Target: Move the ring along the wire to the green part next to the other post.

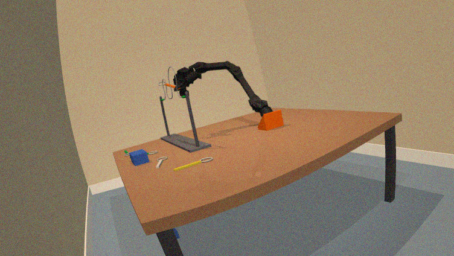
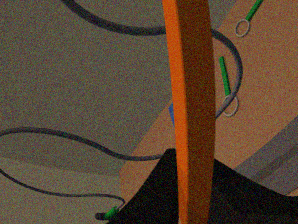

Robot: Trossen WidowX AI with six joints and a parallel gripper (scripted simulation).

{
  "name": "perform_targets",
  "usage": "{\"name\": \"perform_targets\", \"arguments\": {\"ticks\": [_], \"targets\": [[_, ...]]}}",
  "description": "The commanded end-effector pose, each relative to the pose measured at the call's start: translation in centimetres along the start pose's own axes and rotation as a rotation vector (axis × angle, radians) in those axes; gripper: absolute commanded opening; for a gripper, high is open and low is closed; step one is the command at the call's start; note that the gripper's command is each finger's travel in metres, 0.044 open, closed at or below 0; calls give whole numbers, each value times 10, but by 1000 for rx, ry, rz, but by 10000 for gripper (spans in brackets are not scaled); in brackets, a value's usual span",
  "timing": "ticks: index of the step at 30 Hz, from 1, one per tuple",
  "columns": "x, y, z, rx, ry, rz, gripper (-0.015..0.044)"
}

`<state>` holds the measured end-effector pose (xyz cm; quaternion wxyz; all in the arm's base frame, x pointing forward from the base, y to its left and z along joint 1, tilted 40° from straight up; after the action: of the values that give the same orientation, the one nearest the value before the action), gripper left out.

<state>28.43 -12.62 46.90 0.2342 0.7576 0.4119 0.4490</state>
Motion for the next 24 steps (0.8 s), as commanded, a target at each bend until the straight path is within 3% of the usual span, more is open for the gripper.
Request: {"name": "perform_targets", "arguments": {"ticks": [1,24], "targets": [[-2,-1,-1,-22,-46,-90,-150],[-19,4,0,-129,-284,-518,-150]]}}
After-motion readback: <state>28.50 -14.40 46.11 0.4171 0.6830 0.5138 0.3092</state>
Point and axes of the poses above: the point midway between the two fingers, 35 mm back from their tips, its own z axis out along the fingers, its own x axis across the jaws, y = z × x, the point moved 7 cm from there along -z, back along the fingers, and after that the axes turned 13 degrees about z, right-handed, at the moved point
